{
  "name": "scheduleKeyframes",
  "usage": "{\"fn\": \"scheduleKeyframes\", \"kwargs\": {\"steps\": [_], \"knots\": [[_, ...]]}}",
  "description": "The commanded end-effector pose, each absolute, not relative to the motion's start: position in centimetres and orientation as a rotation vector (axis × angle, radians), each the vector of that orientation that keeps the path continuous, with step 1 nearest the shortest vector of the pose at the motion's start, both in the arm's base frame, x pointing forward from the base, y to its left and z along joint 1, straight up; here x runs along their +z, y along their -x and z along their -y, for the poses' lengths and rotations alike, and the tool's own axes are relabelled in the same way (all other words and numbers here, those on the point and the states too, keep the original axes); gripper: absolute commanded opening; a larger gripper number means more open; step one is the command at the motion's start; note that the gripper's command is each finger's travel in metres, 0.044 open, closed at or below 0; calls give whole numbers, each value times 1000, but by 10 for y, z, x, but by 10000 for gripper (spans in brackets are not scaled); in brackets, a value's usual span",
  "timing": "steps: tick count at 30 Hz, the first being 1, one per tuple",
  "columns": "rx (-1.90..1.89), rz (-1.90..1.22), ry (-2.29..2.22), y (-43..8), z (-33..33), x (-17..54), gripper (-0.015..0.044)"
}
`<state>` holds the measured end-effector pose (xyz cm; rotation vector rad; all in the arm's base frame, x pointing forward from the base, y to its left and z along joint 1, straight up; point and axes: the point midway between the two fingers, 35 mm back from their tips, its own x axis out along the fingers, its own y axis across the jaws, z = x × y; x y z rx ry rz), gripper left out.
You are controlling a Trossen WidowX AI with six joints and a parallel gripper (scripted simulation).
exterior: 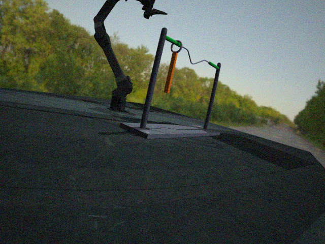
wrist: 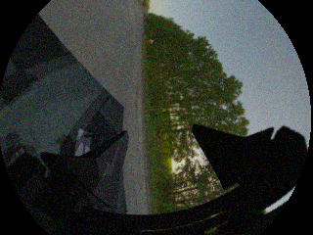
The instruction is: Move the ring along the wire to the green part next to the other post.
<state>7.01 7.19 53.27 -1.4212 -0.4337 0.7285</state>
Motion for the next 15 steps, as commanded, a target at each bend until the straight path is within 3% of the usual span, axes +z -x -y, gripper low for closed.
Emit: {"fn": "scheduleKeyframes", "kwargs": {"steps": [1,9,15], "knots": [[728,432,1420,-71,-72,533,374],[690,344,1338,-105,-90,523,164],[645,267,1251,-143,-98,508,160]]}}
